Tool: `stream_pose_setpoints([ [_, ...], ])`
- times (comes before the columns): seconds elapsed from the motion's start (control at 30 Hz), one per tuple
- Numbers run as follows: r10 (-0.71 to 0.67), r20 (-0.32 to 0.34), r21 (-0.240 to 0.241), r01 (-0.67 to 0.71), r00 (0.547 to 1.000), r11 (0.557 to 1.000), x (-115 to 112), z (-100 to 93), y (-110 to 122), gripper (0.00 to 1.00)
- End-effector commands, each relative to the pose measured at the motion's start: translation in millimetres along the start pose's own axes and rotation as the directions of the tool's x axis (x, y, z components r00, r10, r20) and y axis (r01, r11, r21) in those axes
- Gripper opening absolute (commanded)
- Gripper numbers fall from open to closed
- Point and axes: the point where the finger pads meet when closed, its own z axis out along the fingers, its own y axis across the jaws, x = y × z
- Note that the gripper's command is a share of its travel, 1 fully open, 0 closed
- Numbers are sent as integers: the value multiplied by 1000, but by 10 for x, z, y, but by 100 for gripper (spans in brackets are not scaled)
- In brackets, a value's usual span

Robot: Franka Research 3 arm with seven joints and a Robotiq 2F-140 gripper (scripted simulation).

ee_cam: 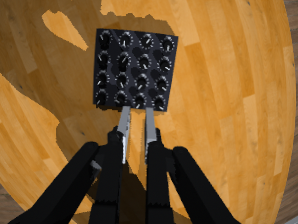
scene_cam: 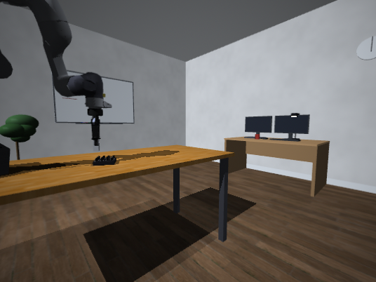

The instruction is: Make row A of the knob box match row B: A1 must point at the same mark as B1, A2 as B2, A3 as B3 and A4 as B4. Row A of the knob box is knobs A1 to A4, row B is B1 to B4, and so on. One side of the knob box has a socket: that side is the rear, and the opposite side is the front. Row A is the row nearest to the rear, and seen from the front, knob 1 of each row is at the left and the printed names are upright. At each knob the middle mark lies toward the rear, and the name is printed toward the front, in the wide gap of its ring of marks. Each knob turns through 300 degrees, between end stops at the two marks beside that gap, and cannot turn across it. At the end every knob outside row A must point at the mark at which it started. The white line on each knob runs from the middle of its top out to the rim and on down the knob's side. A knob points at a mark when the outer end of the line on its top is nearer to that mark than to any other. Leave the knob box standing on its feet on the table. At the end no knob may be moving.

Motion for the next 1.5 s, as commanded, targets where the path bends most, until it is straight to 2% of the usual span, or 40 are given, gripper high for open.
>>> stream_pose_setpoints([
  [0.0,154,-16,-15,-154,988,988,9,-9,-3,12],
  [0.23,224,-17,-14,-224,974,974,10,-14,-15,12],
  [0.73,448,-20,-9,-448,894,894,11,-30,-55,12],
  [0.8,448,-20,-9,-448,894,894,11,-30,-55,12],
  [0.83,483,-20,-8,-483,876,876,12,-33,-62,12],
  [1.3,647,-21,-4,-647,763,763,13,-47,-95,12],
  [1.37,647,-21,-4,-647,763,763,13,-47,-95,12],
  [1.4,676,-22,-3,-676,737,737,13,-50,-102,12],
  [1.47,696,-22,-2,-697,717,717,13,-52,-107,12],
])
